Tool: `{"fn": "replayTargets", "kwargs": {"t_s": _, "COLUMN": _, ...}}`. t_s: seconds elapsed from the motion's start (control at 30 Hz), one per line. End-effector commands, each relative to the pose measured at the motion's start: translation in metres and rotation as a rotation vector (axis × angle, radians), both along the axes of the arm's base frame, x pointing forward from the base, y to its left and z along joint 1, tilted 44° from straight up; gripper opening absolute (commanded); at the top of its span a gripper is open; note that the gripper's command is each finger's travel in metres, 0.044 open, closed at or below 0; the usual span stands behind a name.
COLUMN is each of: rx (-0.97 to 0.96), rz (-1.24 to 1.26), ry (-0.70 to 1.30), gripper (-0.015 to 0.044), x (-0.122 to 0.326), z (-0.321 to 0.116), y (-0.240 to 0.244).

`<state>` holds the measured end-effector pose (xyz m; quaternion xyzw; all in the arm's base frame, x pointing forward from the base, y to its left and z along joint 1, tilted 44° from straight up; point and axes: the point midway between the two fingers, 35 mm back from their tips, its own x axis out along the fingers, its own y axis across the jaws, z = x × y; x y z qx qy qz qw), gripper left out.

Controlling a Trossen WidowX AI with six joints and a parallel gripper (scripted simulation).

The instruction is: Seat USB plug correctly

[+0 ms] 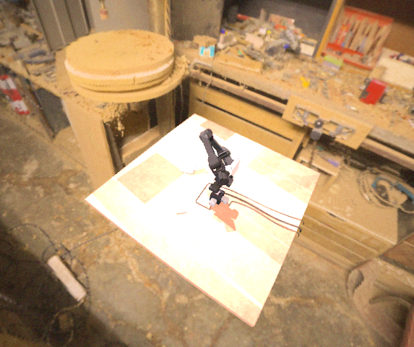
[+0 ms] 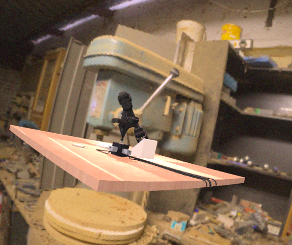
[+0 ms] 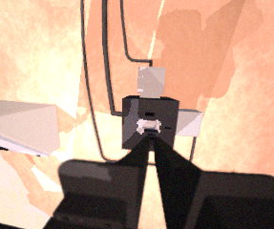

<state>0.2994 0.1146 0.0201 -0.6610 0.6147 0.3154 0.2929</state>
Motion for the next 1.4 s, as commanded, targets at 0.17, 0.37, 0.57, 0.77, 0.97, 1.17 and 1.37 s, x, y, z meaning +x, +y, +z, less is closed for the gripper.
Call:
{"fn": "replayTargets", "kwargs": {"t_s": 0.17, "rx": 0.002, "rz": 0.000, "ry": 0.006, "gripper": 0.0000, "x": -0.0012, "z": -0.0019, "y": -0.0012}}
{"fn": "replayTargets", "kwargs": {"t_s": 0.37, "rx": 0.002, "rz": 0.000, "ry": 0.006, "gripper": 0.0000, "x": -0.0011, "z": -0.0025, "y": -0.0017}}
{"fn": "replayTargets", "kwargs": {"t_s": 0.57, "rx": 0.002, "rz": 0.000, "ry": 0.006, "gripper": 0.0000, "x": -0.0011, "z": -0.0030, "y": -0.0022}}
{"fn": "replayTargets", "kwargs": {"t_s": 0.77, "rx": 0.002, "rz": 0.000, "ry": 0.006, "gripper": 0.0000, "x": -0.0011, "z": -0.0035, "y": -0.0027}}
{"fn": "replayTargets", "kwargs": {"t_s": 0.97, "rx": 0.002, "rz": 0.000, "ry": 0.006, "gripper": 0.0000, "x": -0.0010, "z": -0.0040, "y": -0.0032}}
{"fn": "replayTargets", "kwargs": {"t_s": 1.17, "rx": 0.002, "rz": 0.000, "ry": 0.006, "gripper": 0.0000, "x": -0.0010, "z": -0.0046, "y": -0.0037}}
{"fn": "replayTargets", "kwargs": {"t_s": 1.37, "rx": 0.002, "rz": 0.000, "ry": 0.006, "gripper": 0.0000, "x": -0.0010, "z": -0.0051, "y": -0.0042}}
